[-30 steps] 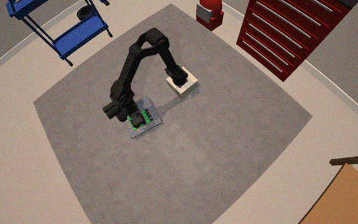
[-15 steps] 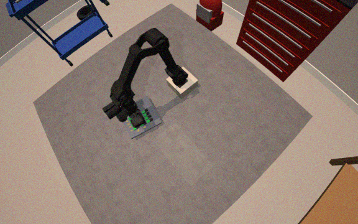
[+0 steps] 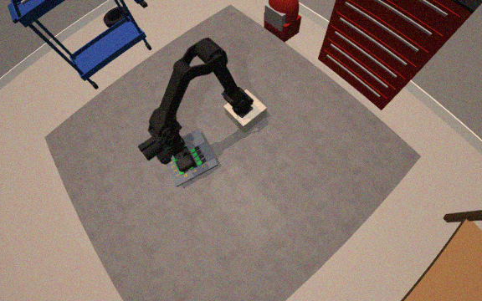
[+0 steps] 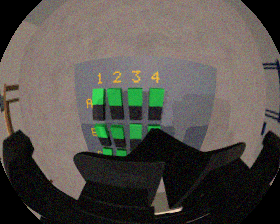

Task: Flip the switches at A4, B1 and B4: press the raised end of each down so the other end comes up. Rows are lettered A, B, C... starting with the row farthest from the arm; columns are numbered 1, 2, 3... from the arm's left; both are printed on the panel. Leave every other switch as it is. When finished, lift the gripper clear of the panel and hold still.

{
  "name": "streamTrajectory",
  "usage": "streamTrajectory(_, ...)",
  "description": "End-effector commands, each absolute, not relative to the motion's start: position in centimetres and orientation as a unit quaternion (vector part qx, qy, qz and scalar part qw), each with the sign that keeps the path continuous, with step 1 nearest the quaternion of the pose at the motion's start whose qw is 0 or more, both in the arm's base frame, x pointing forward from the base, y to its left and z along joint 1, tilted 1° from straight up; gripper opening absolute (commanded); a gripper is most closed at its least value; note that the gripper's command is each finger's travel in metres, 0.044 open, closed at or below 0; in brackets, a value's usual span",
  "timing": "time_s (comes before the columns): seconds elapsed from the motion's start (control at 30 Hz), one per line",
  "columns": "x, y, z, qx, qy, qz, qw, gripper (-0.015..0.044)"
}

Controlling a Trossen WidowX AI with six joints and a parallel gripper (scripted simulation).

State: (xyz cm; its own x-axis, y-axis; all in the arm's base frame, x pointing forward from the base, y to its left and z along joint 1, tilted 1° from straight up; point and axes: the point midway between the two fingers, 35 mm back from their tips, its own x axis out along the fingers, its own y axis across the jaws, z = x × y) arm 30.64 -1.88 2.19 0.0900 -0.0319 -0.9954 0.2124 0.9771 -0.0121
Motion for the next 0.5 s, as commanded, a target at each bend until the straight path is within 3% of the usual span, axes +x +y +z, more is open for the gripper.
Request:
streamTrajectory(0.0, 30.6, -1.8, 2.0, 0.067, 0.671, -0.081, 0.734, 0.0000)
streamTrajectory(0.13, 30.6, -1.9, 2.5, 0.067, 0.670, -0.083, 0.735, 0.0000)
streamTrajectory(0.27, 29.9, -1.6, 8.2, 0.066, 0.662, -0.082, 0.742, 0.0000)
streamTrajectory(0.47, 29.8, -1.6, 8.5, 0.066, 0.661, -0.082, 0.743, 0.0000)
